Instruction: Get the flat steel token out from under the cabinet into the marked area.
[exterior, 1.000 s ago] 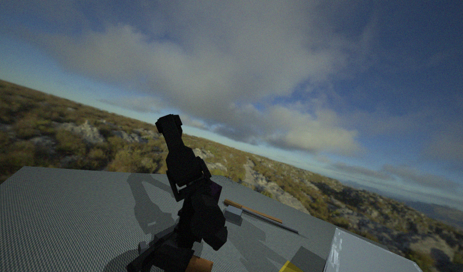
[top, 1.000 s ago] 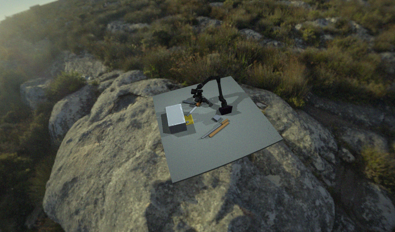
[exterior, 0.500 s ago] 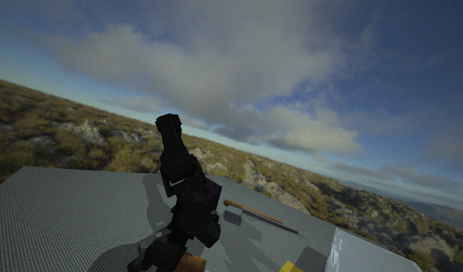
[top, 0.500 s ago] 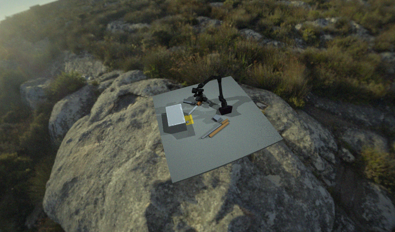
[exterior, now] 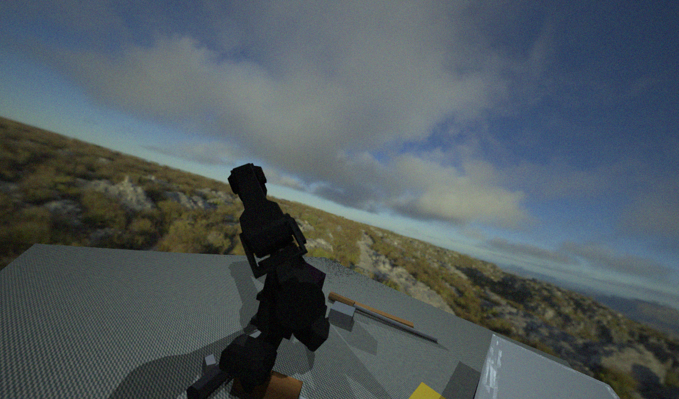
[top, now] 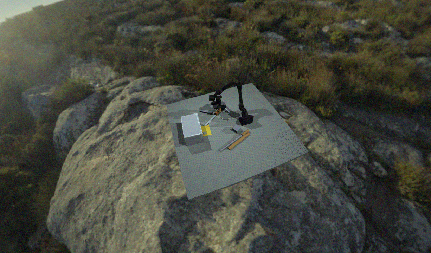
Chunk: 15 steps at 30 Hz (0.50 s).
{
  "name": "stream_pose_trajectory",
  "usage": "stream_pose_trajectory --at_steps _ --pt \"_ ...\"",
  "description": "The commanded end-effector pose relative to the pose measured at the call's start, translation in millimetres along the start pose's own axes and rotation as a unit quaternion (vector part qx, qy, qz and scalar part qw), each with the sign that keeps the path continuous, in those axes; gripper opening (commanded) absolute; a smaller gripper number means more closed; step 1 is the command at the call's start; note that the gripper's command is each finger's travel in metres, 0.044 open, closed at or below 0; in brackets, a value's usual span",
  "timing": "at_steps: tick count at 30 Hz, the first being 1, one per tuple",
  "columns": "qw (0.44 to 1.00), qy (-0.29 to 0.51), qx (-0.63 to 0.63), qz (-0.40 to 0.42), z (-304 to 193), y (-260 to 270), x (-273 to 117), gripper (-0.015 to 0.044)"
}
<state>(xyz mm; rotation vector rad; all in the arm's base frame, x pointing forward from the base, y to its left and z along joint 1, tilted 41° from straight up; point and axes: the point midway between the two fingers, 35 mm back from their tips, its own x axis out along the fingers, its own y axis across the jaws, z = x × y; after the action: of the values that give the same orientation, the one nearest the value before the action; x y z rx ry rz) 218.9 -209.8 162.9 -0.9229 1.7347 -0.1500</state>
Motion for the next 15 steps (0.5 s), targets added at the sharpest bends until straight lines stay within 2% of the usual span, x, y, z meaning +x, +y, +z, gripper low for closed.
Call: stream_pose_trajectory --at_steps 1,6,8,9,15 --pt "1.0 -0.005 0.004 -0.007 1.6 -3.1 -41.0 0.044" --pt "1.0 -0.004 0.003 -0.009 -2.8 -0.1 -77.0 0.044" --pt "1.0 -0.004 0.003 -0.009 -2.8 -0.1 -77.0 0.044" --pt "1.0 -0.007 -0.002 -0.006 1.4 -0.1 -61.7 0.044" --pt "1.0 -0.007 -0.002 -0.006 1.4 -0.1 -61.7 0.044"
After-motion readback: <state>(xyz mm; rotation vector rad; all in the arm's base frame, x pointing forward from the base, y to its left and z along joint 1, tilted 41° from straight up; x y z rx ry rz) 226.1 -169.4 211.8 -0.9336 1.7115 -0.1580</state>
